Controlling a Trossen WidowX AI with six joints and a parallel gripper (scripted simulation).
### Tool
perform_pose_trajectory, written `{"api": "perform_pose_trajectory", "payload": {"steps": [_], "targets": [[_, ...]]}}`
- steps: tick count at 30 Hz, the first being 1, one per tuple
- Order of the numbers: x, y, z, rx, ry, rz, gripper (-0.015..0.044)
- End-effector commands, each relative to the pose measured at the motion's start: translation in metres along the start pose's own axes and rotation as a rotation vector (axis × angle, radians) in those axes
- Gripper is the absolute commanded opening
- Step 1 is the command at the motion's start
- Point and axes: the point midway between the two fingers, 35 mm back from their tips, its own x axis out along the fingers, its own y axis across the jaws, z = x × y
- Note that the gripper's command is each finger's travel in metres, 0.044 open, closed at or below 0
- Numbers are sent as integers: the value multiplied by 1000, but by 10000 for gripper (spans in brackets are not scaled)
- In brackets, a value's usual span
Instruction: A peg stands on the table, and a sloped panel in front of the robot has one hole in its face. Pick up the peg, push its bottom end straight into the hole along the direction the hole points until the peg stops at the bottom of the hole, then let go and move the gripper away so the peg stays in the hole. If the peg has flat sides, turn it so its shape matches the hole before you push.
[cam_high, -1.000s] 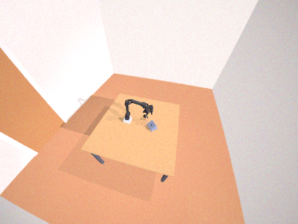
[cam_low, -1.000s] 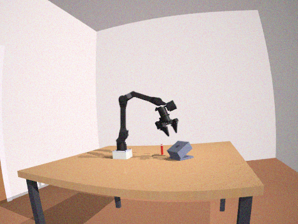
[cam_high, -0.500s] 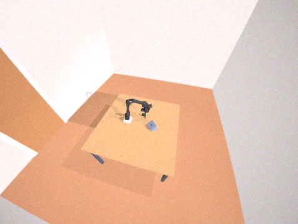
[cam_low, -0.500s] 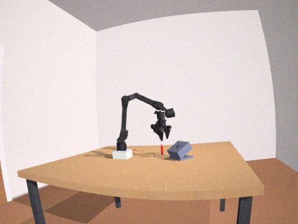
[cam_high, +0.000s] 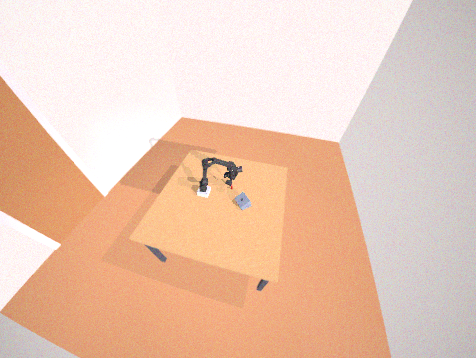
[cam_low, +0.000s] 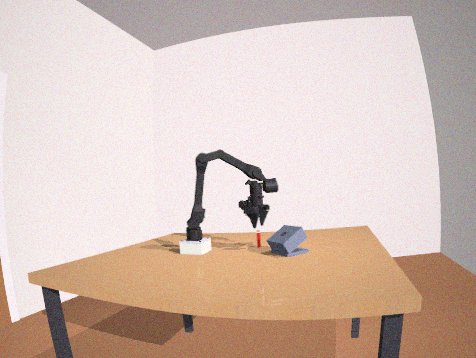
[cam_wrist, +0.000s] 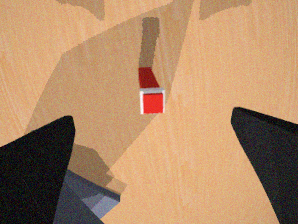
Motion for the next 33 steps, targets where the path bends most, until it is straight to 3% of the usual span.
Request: {"api": "perform_pose_trajectory", "payload": {"steps": [1, 33], "targets": [[7, 0, 1, -5, -8, 2, 440], [59, 0, 2, -5, -8, 2, 440]]}}
